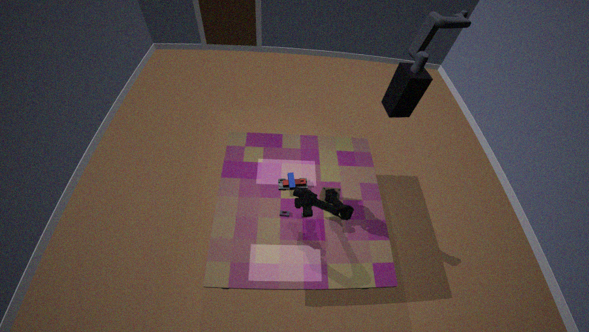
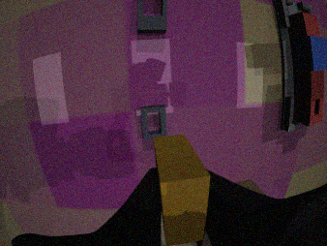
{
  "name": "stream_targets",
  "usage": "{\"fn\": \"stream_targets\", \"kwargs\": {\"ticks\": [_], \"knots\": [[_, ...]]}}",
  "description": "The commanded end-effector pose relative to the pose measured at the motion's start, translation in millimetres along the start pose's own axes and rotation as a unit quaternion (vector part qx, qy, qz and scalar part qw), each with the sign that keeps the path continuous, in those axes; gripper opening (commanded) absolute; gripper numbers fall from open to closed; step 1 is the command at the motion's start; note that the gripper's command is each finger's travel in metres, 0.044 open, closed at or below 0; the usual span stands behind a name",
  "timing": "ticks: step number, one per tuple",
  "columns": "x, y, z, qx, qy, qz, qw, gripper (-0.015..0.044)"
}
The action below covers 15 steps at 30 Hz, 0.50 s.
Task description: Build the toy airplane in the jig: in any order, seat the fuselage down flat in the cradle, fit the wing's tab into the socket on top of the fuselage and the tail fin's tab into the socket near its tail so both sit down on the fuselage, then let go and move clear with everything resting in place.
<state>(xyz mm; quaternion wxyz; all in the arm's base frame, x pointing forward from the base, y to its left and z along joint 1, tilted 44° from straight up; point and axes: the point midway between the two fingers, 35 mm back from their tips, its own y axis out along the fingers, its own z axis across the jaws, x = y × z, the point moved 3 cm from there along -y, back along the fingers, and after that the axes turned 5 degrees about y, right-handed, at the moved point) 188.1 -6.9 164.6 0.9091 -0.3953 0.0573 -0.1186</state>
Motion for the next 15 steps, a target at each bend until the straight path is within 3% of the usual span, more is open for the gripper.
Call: {"fn": "stream_targets", "kwargs": {"ticks": [1,15], "knots": [[-2,-12,0,0.001,-0.002,-0.002,1.000,0.0000],[9,-22,-18,0.001,-0.005,-0.005,1.000,0.0000]]}}
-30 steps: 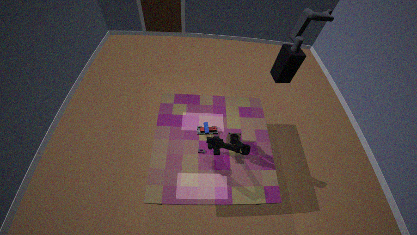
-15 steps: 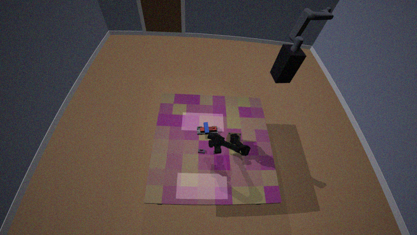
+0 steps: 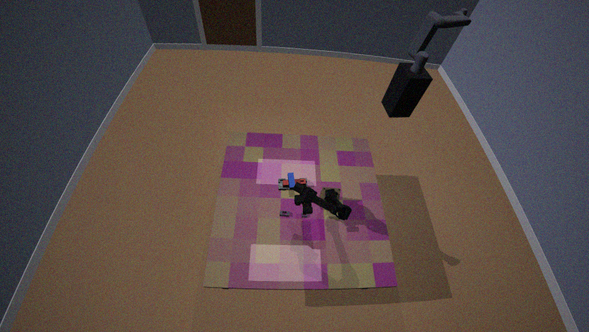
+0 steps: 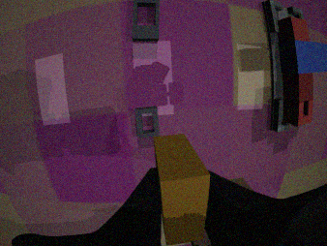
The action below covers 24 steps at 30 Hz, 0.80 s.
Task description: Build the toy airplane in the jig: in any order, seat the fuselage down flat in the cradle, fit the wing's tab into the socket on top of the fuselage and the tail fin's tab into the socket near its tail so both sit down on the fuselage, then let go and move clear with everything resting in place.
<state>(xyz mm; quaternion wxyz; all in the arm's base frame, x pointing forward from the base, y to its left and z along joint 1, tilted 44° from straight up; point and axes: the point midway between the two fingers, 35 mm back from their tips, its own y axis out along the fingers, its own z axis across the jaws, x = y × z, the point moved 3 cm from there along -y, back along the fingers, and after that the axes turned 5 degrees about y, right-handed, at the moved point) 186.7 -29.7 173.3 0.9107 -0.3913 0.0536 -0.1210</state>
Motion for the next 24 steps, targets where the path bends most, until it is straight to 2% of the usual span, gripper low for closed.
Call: {"fn": "stream_targets", "kwargs": {"ticks": [1,24], "knots": [[6,-1,-10,-0.005,-0.004,-0.002,1.000,0.0000],[34,4,-78,-0.013,-0.016,-0.003,1.000,0.0000]]}}
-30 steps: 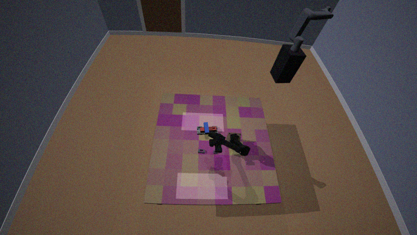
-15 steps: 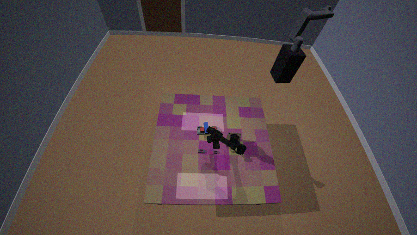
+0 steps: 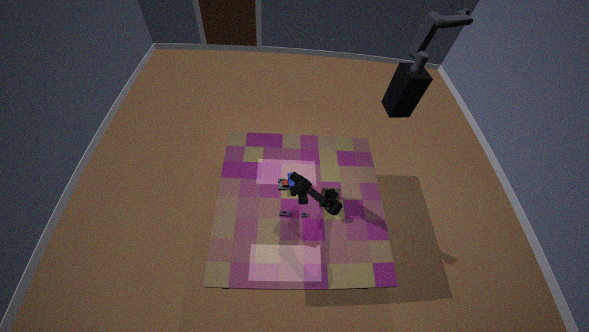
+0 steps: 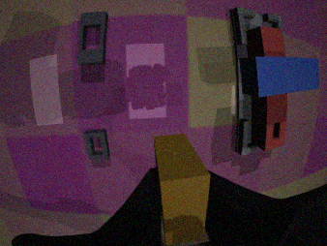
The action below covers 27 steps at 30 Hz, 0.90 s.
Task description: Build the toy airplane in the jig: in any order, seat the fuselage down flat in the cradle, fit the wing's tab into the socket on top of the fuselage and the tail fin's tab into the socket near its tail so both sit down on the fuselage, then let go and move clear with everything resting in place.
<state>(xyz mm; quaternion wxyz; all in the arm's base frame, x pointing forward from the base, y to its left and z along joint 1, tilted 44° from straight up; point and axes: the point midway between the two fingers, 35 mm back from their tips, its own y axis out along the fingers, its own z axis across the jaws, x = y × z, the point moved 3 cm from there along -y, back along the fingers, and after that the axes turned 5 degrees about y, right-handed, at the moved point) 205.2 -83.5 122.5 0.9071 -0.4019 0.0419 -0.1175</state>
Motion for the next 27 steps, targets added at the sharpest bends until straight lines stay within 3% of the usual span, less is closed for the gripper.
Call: {"fn": "stream_targets", "kwargs": {"ticks": [1,27], "knots": [[3,0,-12,-0.004,-0.004,-0.001,1.000,0.0000],[8,17,-96,-0.005,-0.020,0.000,1.000,0.0000]]}}
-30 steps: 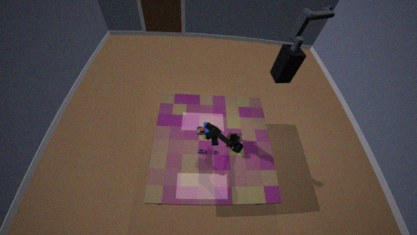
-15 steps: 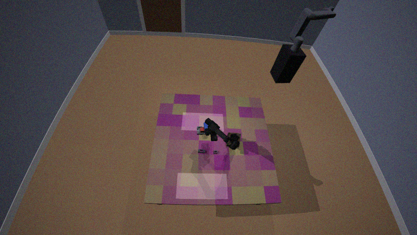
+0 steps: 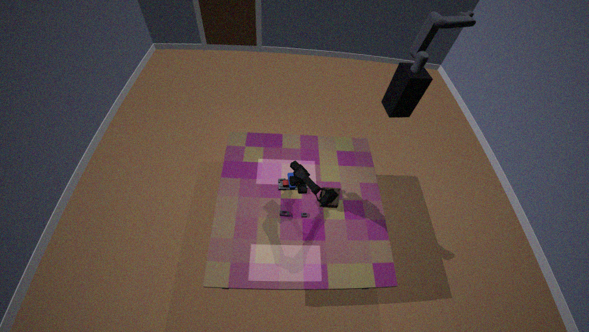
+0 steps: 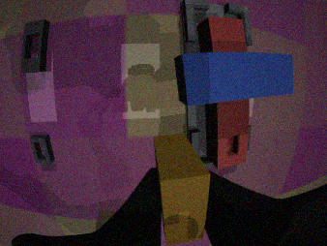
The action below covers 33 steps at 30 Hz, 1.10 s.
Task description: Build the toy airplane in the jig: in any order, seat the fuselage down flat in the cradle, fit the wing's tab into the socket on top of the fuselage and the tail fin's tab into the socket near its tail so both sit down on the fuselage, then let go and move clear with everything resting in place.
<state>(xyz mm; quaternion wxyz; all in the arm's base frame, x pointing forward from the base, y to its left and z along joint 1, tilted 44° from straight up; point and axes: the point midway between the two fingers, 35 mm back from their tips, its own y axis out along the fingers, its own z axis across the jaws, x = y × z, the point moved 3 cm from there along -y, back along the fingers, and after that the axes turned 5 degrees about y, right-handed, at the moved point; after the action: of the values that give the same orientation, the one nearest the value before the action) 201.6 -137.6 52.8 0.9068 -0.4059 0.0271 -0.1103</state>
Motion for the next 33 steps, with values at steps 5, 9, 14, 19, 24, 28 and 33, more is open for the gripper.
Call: {"fn": "stream_targets", "kwargs": {"ticks": [5,9,14,19,24,28,33], "knots": [[-4,5,-25,-0.002,-0.007,0.000,1.000,0.0000],[-6,9,-38,-0.001,-0.010,0.000,1.000,0.0000],[-10,15,-53,0.000,-0.014,0.000,1.000,0.0000],[-15,21,-68,0.002,-0.017,0.000,1.000,0.0000],[-21,27,-83,0.004,-0.021,0.000,1.000,0.0000],[-26,33,-93,0.006,-0.024,0.000,1.000,0.0000],[-27,33,-95,0.007,-0.025,0.000,1.000,0.0065]]}}
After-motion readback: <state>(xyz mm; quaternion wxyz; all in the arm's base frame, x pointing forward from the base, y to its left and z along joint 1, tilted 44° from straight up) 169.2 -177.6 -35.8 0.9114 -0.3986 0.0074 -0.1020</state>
